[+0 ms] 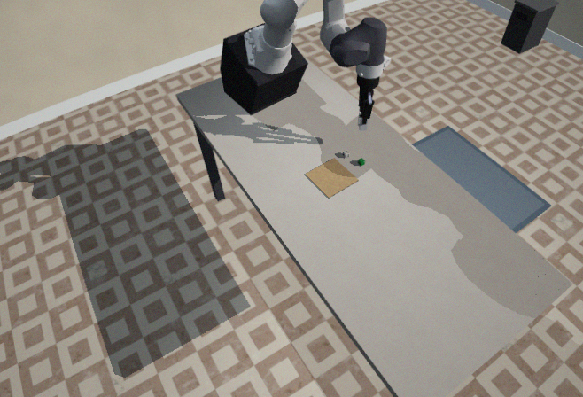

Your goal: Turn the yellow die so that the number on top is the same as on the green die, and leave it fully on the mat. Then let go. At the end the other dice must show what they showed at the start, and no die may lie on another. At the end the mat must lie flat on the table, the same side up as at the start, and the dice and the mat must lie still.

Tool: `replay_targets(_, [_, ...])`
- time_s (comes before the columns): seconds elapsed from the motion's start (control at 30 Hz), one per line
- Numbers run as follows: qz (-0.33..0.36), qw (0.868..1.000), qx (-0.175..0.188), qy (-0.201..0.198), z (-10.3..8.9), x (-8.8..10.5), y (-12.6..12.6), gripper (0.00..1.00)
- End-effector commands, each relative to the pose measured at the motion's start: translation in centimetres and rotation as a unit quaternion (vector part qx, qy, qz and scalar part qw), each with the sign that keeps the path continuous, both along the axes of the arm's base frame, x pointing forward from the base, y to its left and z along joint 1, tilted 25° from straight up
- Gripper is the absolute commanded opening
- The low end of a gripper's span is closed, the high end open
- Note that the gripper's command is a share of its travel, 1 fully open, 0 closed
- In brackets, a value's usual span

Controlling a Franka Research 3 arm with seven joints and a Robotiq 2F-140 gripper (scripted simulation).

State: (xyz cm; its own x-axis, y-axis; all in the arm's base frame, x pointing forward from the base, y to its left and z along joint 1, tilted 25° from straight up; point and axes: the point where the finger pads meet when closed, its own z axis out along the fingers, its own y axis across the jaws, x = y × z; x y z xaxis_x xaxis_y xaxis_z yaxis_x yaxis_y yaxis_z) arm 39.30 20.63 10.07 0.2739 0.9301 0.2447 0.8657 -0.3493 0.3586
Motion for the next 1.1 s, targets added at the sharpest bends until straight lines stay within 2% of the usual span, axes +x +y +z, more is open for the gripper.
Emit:
replay_targets(0.0, [0.032,0.999,-0.020,-0.002,-0.1,-0.1,-0.3,0.09])
replay_targets(0.2, [0.031,0.999,-0.019,-0.002,-0.1,-0.1,-0.3,0.09])
replay_targets(0.27, [-0.007,1.000,-0.002,0.003,0.0,0.4,-0.6,0.09])
replay_targets(0.33, [-0.077,0.997,0.029,0.012,0.3,1.2,-1.2,0.09])
replay_targets(0.43, [-0.113,0.992,0.046,0.016,0.4,1.6,-1.6,0.09])
replay_targets(0.53, [-0.117,0.992,0.048,0.017,0.4,1.6,-1.6,0.09])
replay_targets(0.57, [-0.149,0.987,0.062,0.021,0.5,2.0,-2.0,0.09])
replay_targets(0.73, [-0.201,0.975,0.086,0.028,0.7,2.5,-2.5,0.09])
replay_targets(1.0, [-0.287,0.949,0.126,0.038,0.9,3.4,-3.5,0.09])
replay_targets(1.07, [-0.287,0.949,0.126,0.038,0.9,3.4,-3.5,0.09])
